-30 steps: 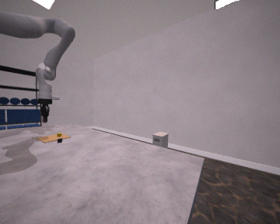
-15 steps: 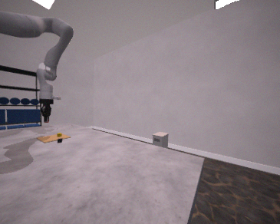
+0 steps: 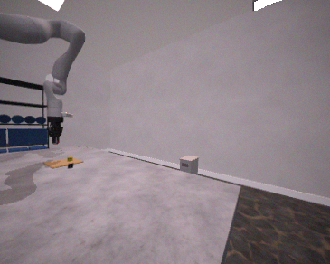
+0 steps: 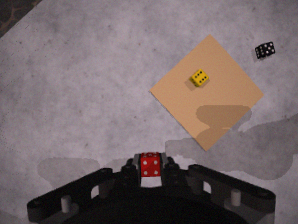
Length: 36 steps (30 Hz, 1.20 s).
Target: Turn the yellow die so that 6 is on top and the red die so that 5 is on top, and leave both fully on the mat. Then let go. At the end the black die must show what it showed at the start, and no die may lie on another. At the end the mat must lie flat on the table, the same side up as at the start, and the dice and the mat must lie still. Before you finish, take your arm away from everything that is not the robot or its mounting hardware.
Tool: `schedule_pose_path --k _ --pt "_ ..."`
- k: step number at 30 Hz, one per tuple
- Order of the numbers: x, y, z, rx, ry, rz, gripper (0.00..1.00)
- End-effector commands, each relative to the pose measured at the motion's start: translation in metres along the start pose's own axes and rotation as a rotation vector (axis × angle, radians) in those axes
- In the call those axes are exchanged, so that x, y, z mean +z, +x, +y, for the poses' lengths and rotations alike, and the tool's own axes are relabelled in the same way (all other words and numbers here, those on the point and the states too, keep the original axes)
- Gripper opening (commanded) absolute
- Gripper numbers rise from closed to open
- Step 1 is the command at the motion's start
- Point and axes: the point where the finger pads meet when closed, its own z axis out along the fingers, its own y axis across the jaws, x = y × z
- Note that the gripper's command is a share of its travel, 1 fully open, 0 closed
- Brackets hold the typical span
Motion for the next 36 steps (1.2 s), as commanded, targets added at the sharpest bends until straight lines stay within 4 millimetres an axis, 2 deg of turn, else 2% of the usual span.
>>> schedule_pose_path --k 1,14,24,30,36 --pt "-0.0010 -0.0003 -0.0014 0.005 0.003 0.001 0.15" --pt "-0.0006 -0.0008 -0.0013 0.009 0.002 0.011 0.15" --pt "0.0005 -0.0023 -0.0008 0.009 -0.001 0.103 0.15" --pt "0.0007 -0.0034 -0.0011 0.009 0.002 0.267 0.15" --pt "0.0024 -0.0064 -0.0010 0.009 0.001 0.548 0.15"
